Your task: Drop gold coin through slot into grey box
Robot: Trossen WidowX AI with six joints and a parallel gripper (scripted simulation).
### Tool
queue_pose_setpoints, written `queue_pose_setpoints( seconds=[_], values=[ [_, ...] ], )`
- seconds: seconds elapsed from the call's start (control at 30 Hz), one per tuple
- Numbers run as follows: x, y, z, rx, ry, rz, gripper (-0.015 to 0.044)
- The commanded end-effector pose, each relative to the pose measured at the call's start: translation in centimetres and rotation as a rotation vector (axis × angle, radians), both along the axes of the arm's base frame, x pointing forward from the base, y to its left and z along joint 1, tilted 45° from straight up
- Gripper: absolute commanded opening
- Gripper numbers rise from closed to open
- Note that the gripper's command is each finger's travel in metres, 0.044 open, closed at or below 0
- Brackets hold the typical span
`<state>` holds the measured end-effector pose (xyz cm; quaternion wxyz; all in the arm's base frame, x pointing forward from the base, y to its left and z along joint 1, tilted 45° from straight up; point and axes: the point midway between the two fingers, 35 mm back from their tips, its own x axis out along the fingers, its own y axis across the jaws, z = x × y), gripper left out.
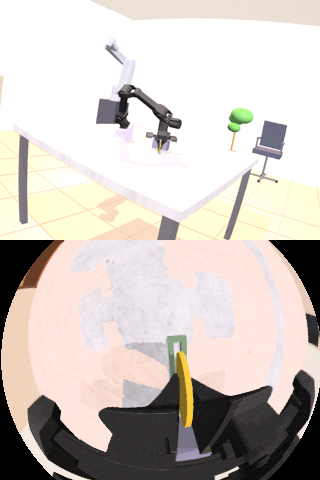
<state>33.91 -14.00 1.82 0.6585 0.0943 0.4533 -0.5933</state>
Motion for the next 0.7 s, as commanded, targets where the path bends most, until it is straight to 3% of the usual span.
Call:
queue_pose_setpoints(
  seconds=[0.0,0.67],
  values=[
    [0.3,0.4,0.2,0.009,-0.007,0.022,0.0000],
    [1.2,3.6,3.3,0.015,-0.007,0.023,0.0000]
  ],
)
